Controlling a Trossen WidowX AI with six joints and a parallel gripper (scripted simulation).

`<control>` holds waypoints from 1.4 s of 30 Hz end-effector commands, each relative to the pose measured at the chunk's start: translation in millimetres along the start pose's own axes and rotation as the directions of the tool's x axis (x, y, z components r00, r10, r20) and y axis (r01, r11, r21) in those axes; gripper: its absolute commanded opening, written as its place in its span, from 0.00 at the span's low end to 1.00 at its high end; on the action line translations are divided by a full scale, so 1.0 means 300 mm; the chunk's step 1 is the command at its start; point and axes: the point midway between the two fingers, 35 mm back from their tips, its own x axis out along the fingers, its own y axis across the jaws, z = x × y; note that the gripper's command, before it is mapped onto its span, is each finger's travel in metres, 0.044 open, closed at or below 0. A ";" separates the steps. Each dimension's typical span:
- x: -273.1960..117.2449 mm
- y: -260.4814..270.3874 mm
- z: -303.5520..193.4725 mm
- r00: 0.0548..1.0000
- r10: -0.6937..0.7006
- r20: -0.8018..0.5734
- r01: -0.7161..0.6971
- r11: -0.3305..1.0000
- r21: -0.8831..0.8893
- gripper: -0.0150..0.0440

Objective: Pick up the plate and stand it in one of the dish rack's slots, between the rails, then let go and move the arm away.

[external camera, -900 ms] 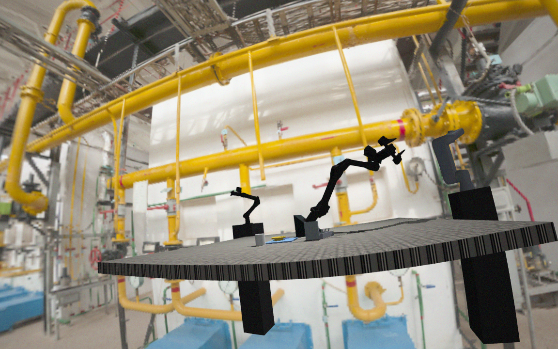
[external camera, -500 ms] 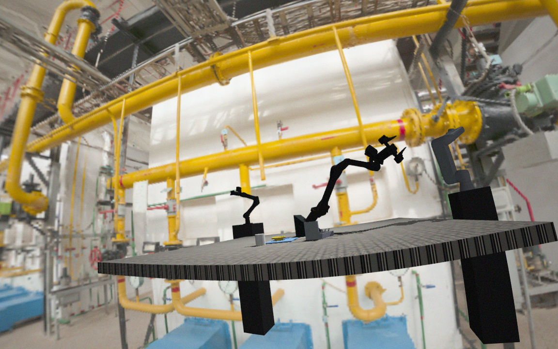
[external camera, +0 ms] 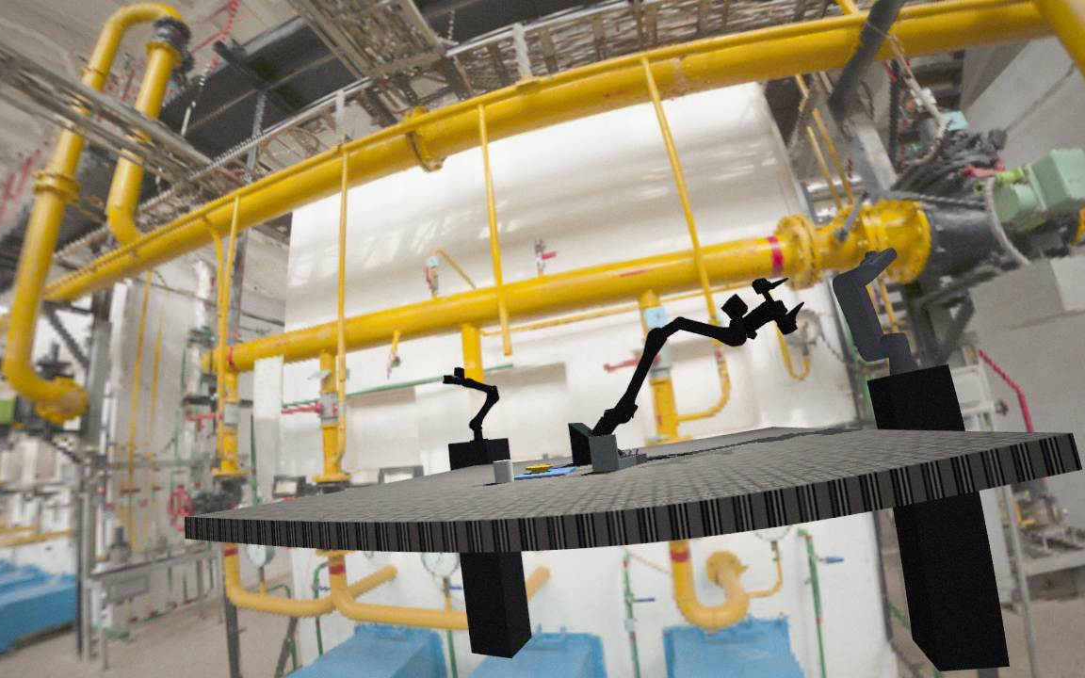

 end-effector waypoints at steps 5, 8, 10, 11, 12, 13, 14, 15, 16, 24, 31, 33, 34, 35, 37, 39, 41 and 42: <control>0.054 0.111 -0.019 0.999 0.014 0.033 -0.009 0.990 -0.140 0.93; 0.078 0.157 -0.035 0.999 0.027 0.041 -0.018 0.981 -0.195 0.93; 0.094 0.187 -0.049 0.998 0.037 0.045 -0.026 0.973 -0.230 0.93; 0.102 0.203 -0.056 0.998 0.043 0.046 -0.030 0.968 -0.247 0.93; 0.110 0.218 -0.064 0.998 0.049 0.047 -0.035 0.964 -0.265 0.93; 0.118 0.234 -0.073 0.997 0.055 0.047 -0.039 0.959 -0.282 0.93; 0.125 0.235 -0.087 0.998 0.054 0.041 -0.040 0.957 -0.286 0.93; 0.131 0.235 -0.101 0.998 0.053 0.036 -0.040 0.956 -0.290 0.93; 0.138 0.237 -0.115 0.998 0.052 0.030 -0.041 0.954 -0.296 0.93; 0.197 0.326 -0.213 0.995 0.096 0.003 -0.087 0.917 -0.390 0.93; 0.243 0.393 -0.319 0.990 0.132 -0.041 -0.136 0.883 -0.450 0.93; 0.258 0.415 -0.355 0.988 0.146 -0.057 -0.155 0.869 -0.469 0.93; 0.265 0.428 -0.374 0.986 0.155 -0.064 -0.167 0.861 -0.481 0.93; 0.273 0.440 -0.393 0.984 0.164 -0.072 -0.178 0.852 -0.493 0.93; 0.287 0.465 -0.434 0.979 0.182 -0.090 -0.202 0.833 -0.515 0.93; 0.300 0.488 -0.476 0.974 0.200 -0.109 -0.227 0.814 -0.535 0.93; 0.313 0.510 -0.521 0.967 0.217 -0.130 -0.253 0.794 -0.553 0.93; 0.319 0.520 -0.544 0.964 0.226 -0.142 -0.266 0.784 -0.561 0.93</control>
